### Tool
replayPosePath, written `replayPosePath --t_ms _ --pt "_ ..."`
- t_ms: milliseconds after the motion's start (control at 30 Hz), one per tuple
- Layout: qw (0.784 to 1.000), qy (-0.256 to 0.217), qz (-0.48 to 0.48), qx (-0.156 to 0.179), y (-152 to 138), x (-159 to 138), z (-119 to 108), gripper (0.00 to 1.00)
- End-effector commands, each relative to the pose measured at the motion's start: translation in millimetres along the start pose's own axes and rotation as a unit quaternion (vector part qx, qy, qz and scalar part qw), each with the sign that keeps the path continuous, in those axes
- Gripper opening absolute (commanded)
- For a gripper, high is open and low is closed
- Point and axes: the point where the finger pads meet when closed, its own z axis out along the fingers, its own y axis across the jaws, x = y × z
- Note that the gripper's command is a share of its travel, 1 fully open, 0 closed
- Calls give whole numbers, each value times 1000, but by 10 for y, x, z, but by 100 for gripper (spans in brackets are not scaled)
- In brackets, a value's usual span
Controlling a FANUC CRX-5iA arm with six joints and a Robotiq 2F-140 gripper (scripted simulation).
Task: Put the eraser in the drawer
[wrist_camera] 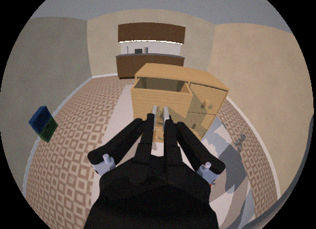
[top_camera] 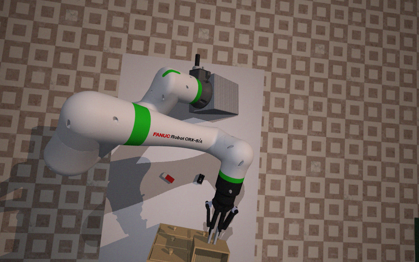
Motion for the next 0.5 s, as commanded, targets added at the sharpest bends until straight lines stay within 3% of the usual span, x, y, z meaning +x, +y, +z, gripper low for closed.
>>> replayPosePath --t_ms 0,467 --pt "1000 0 0 0 -1 -2 -12 8" --pt "1000 0 0 0 -1 -10 -33 8"
